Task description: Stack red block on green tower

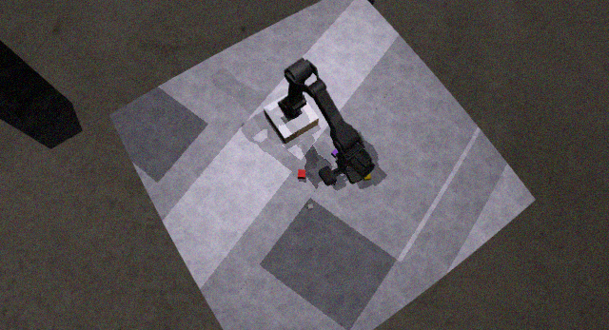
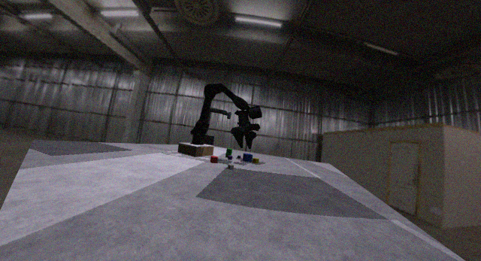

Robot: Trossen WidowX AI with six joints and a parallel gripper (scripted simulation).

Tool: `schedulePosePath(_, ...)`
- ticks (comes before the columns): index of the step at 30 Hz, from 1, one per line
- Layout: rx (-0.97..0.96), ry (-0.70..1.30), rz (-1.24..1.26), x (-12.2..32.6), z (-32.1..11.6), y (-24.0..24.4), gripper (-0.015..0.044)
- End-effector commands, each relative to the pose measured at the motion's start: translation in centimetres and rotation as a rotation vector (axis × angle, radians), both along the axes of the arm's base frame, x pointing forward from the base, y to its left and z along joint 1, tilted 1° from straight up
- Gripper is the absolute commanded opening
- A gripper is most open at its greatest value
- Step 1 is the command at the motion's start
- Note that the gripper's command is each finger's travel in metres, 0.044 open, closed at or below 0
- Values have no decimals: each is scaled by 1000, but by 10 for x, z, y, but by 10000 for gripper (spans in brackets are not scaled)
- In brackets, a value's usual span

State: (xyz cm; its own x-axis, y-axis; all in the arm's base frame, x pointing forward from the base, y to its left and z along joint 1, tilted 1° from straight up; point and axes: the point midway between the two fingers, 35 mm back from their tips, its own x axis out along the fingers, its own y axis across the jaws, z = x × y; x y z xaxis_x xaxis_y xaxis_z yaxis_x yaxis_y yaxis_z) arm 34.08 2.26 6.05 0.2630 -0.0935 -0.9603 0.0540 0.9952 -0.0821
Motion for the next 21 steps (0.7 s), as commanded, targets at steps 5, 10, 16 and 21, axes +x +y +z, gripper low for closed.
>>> schedulePosePath(5,52,92,-231,-39,2,-55,440)
schedulePosePath(10,87,144,-374,-66,3,-84,440)
schedulePosePath(16,134,199,-537,-99,5,-110,440)
schedulePosePath(21,146,212,-576,-107,6,-115,440)
